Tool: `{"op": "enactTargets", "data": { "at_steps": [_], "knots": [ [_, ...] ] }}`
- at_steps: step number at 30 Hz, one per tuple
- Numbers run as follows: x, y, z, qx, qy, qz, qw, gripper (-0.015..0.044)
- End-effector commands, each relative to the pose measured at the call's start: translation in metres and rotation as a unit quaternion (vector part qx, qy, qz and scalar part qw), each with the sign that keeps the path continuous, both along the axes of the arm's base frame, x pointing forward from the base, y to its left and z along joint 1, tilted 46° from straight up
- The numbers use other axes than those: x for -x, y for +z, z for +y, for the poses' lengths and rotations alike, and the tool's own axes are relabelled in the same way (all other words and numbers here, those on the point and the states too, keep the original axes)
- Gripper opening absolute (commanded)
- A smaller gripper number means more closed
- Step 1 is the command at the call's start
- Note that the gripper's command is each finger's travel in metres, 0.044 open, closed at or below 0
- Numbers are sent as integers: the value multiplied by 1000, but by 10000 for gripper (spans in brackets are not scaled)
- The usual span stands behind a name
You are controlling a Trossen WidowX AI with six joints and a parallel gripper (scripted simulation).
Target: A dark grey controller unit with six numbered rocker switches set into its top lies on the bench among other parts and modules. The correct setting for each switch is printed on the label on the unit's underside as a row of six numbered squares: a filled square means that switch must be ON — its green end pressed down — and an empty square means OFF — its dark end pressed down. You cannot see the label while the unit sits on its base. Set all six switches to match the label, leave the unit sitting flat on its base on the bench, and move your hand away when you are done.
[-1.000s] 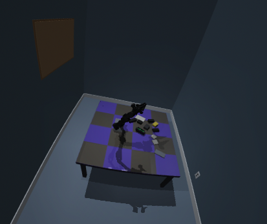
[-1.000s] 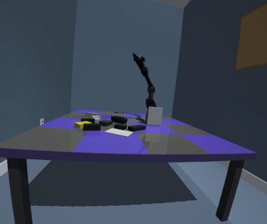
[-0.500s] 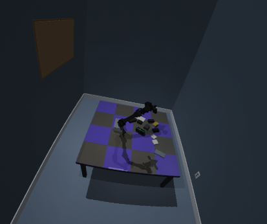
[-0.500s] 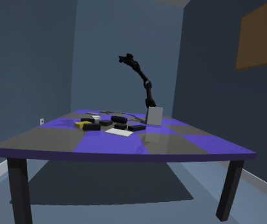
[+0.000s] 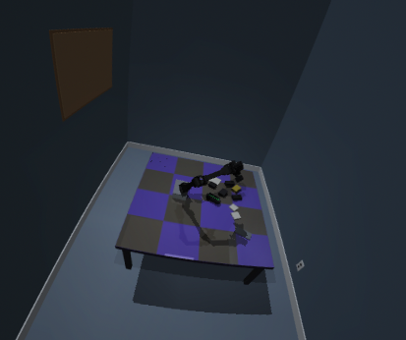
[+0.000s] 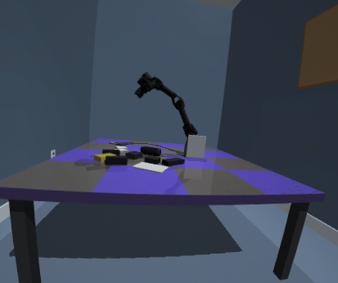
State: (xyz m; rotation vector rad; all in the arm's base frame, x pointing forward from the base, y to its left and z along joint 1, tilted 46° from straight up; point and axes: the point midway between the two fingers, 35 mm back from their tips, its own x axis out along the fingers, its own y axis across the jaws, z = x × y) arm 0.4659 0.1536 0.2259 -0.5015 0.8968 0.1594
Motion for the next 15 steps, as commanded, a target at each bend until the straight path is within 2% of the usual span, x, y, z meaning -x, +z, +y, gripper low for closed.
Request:
{"op": "enactTargets", "data": {
  "at_steps": [1, 7, 15],
  "knots": [
    [-6, -48, -24, 8, -107, 48, 993, 0],
    [2, -136, -70, 53, -292, 115, 948, 0],
    [40, -238, -137, 169, -505, 133, 836, 0]
  ]
}}
